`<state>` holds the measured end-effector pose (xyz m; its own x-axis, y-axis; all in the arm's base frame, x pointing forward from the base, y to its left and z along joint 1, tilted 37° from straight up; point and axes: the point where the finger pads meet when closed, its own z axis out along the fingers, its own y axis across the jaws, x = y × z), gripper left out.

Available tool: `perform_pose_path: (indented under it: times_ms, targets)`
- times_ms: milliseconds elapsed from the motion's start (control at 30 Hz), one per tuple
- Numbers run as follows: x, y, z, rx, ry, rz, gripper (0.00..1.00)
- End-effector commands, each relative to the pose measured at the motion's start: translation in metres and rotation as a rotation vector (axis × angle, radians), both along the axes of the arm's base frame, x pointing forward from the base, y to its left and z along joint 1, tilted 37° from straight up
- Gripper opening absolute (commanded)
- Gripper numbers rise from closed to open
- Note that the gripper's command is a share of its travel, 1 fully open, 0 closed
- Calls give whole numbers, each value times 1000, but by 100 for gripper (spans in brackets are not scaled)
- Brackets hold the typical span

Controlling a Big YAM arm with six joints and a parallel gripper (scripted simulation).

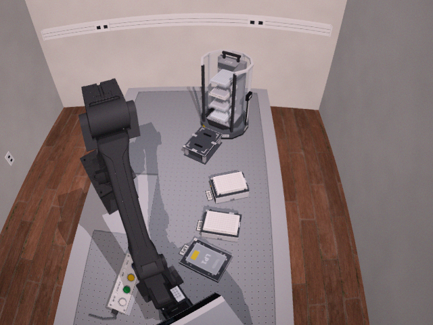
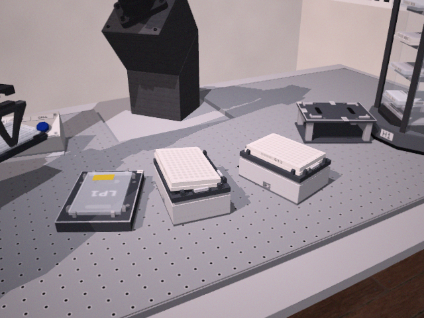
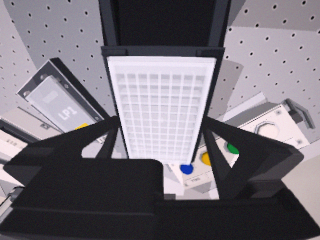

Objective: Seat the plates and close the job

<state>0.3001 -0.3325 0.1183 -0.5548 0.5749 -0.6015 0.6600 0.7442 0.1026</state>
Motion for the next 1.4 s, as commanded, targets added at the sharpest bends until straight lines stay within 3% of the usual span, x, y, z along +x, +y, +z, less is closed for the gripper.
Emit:
perform_pose_path:
  times_ms: [0, 433, 500, 900, 1000, 1033, 1133, 1367]
  targets:
    - [3, -4, 6, -14, -11, -1, 100]
    - [3, -4, 6, -14, -11, -1, 100]
    - [-5, 4, 9, -7, -5, -3, 100]
    - [-18, 8, 45, -28, -16, -4, 100]
    - [-16, 10, 37, -5, -2, 0, 100]
    - [-18, 11, 52, -31, -19, 1, 100]
    - [-22, 11, 60, -36, -22, -5, 100]
    - [-20, 15, 40, 2, 5, 2, 100]
